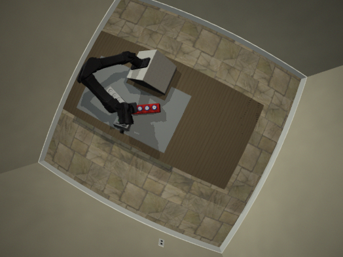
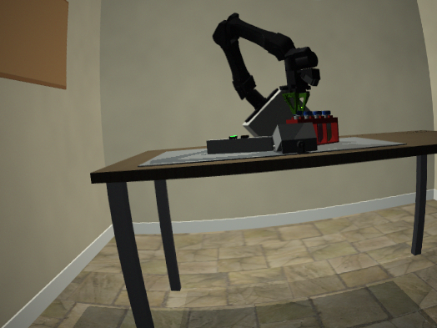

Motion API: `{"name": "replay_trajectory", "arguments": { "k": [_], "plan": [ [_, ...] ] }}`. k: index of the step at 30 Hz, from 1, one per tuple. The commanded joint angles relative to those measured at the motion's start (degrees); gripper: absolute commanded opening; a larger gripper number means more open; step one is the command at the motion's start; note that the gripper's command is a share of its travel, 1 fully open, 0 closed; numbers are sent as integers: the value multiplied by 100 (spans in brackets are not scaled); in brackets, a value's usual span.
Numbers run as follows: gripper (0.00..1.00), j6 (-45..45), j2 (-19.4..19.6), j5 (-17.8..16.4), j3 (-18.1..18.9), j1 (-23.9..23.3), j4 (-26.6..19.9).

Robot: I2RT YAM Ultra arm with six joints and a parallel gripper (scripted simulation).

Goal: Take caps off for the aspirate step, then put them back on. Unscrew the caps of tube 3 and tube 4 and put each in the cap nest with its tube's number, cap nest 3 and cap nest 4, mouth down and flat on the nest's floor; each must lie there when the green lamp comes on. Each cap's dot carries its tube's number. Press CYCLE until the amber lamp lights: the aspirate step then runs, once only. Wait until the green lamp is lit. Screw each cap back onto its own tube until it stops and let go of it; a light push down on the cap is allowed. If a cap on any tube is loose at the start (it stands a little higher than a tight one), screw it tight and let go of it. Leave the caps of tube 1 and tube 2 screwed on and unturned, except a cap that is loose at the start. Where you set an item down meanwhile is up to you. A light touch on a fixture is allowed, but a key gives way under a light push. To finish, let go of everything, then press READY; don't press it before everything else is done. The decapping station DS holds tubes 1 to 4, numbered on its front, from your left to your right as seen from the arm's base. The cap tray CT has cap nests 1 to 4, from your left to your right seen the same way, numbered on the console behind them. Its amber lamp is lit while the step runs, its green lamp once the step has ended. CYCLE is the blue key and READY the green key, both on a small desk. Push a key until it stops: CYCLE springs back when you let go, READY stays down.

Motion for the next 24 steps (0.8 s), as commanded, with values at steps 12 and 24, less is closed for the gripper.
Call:
{"name": "replay_trajectory", "arguments": {
  "k": [12,24],
  "plan": [
    [0,2241,-19,-10,7,24,18],
    [49,2238,-18,-10,6,22,22]
  ]
}}
